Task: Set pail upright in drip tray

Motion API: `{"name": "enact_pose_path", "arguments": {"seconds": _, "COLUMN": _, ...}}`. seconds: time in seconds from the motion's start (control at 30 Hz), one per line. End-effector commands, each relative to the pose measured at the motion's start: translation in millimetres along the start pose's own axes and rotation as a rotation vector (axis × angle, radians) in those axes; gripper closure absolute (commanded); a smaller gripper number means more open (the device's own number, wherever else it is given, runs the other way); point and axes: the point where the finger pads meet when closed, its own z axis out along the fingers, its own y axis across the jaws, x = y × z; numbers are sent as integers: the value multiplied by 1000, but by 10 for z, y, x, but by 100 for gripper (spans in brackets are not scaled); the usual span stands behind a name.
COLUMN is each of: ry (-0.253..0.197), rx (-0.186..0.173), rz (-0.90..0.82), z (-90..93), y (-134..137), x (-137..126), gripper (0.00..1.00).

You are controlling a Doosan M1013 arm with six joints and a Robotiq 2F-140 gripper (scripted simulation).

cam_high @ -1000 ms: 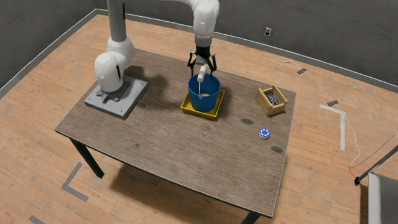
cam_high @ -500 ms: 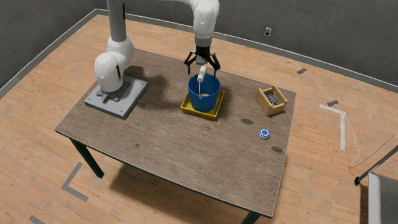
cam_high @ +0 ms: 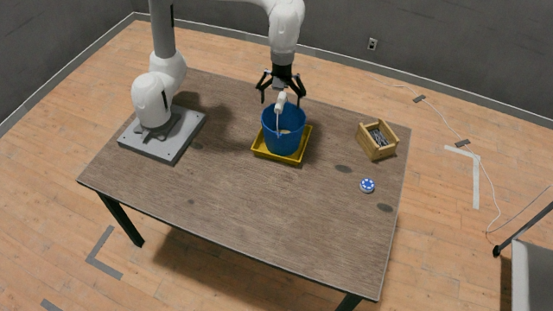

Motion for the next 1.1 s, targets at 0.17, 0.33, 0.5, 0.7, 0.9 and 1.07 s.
{"name": "enact_pose_path", "arguments": {"seconds": 0.17, "ry": -1, "rx": 2, "rz": 0, "z": -36, "y": -5, "x": -1, "gripper": 0}}
{"name": "enact_pose_path", "arguments": {"seconds": 0.33, "ry": -1, "rx": 2, "rz": 0, "z": -90, "y": -5, "x": -1, "gripper": 0}}
{"name": "enact_pose_path", "arguments": {"seconds": 0.5, "ry": -1, "rx": 2, "rz": 0, "z": -175, "y": -4, "x": -1, "gripper": 0}}
{"name": "enact_pose_path", "arguments": {"seconds": 0.7, "ry": -1, "rx": 2, "rz": 0, "z": -261, "y": -4, "x": -1, "gripper": 0}}
{"name": "enact_pose_path", "arguments": {"seconds": 0.9, "ry": -1, "rx": 2, "rz": 0, "z": -406, "y": -4, "x": -1, "gripper": 0}}
{"name": "enact_pose_path", "arguments": {"seconds": 1.07, "ry": -1, "rx": 2, "rz": 0, "z": -529, "y": -4, "x": -1, "gripper": 0}}
